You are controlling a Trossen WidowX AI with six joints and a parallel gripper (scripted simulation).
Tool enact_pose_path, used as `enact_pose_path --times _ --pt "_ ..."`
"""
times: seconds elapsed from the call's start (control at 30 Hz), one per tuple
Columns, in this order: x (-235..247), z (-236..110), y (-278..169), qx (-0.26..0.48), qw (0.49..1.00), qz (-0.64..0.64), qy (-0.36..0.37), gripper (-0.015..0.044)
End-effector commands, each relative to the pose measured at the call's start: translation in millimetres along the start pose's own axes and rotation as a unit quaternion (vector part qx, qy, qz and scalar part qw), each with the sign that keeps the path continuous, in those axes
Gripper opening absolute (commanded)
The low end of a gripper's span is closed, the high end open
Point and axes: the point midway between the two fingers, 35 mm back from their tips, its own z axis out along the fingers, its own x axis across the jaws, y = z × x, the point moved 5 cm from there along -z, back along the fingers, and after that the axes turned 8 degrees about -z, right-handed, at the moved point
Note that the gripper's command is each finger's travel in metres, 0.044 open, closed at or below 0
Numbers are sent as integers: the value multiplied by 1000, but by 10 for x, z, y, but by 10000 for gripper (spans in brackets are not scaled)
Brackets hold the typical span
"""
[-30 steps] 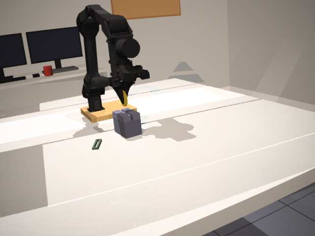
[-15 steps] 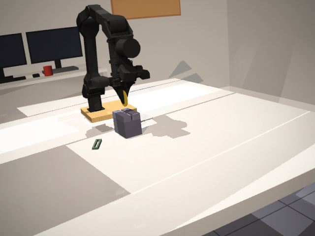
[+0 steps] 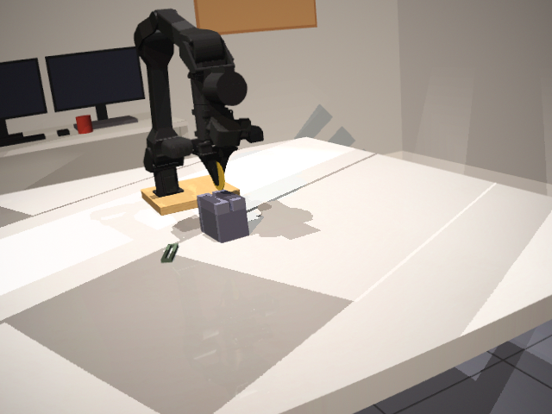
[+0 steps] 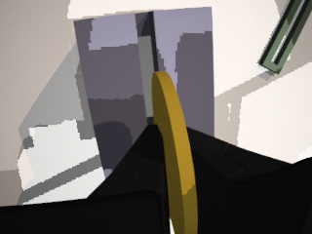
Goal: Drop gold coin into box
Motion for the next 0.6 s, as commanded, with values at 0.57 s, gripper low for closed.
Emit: enact_pose_path --times 0.57 --pt "-3 106 0 1 1000 3 0 0"
